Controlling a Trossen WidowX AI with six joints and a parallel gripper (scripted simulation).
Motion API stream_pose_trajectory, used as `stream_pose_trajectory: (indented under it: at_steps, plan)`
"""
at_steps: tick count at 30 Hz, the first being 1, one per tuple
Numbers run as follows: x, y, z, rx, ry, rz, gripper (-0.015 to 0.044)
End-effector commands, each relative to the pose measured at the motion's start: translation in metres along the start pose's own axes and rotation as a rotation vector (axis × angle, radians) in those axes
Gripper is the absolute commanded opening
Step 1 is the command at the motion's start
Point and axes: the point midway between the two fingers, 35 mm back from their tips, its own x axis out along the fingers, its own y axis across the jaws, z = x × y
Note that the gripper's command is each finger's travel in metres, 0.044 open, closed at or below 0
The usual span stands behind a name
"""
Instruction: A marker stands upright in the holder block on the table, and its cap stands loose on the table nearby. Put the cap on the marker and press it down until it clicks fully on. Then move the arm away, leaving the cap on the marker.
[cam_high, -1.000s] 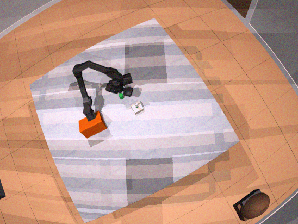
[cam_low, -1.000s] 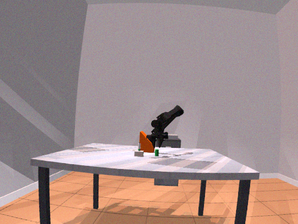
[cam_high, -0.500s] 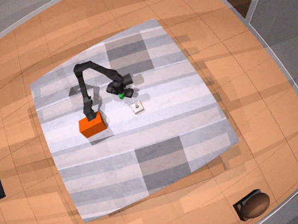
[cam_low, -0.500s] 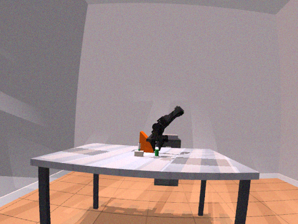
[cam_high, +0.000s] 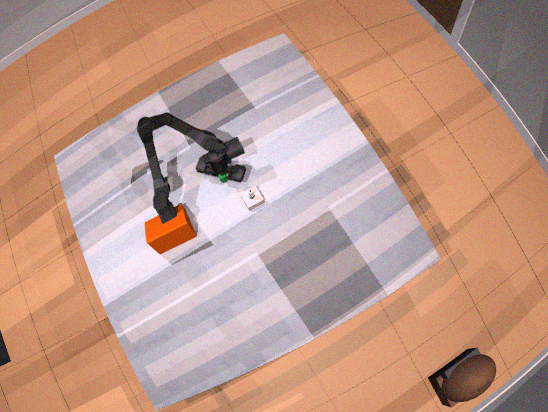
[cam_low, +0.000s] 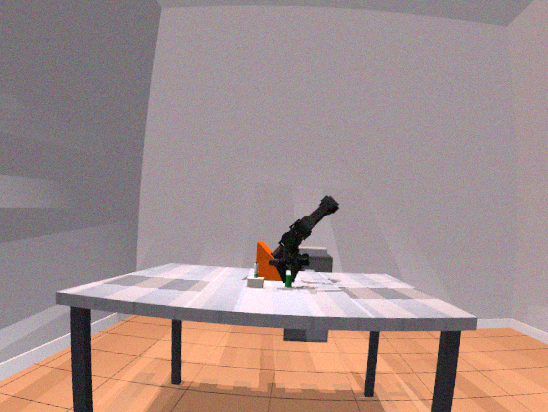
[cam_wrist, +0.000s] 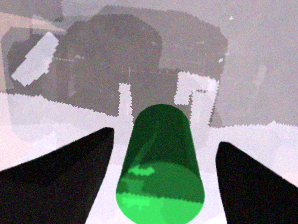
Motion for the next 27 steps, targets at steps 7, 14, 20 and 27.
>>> stream_pose_trajectory:
  at_steps: [7,14,20,27]
  plan:
    - [0.003,0.001,-0.003,0.012,0.002,0.010,0.0135]
    - [0.000,0.000,-0.003,0.012,0.002,0.010,0.0029]
    - [-0.015,-0.002,-0.002,0.012,0.004,0.008,0.0000]
    - [-0.033,-0.002,-0.002,0.012,0.005,0.007,0.0000]
